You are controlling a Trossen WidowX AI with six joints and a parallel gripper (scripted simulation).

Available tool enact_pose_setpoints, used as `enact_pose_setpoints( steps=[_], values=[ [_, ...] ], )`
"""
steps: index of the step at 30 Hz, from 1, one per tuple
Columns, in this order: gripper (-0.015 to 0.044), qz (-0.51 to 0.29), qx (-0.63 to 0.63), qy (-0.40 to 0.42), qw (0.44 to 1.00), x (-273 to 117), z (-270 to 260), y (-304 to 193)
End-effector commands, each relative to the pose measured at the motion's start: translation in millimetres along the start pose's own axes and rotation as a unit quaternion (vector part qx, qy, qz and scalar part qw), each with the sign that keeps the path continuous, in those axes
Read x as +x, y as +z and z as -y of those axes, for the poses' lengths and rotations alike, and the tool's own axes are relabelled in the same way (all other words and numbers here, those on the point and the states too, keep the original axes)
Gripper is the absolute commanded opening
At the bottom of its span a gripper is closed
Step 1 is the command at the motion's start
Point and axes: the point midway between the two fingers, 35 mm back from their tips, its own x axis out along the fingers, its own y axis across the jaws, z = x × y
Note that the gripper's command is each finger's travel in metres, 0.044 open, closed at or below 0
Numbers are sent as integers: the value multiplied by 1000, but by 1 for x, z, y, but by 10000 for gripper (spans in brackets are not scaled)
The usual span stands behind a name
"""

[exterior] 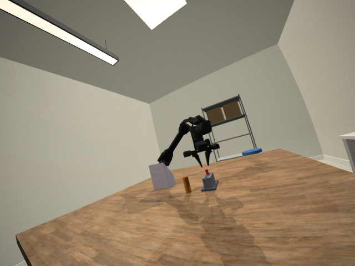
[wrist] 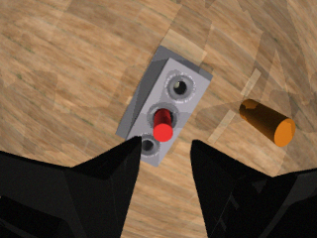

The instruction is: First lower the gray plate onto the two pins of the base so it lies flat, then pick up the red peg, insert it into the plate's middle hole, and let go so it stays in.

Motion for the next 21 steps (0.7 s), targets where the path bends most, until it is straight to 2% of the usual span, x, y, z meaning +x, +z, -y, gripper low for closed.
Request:
enact_pose_setpoints(
  steps=[1,21],
  values=[
    [150,1,-4,-2,1000,-3,0,0],
    [150,1,-3,-2,1000,-17,0,-2]
  ],
)
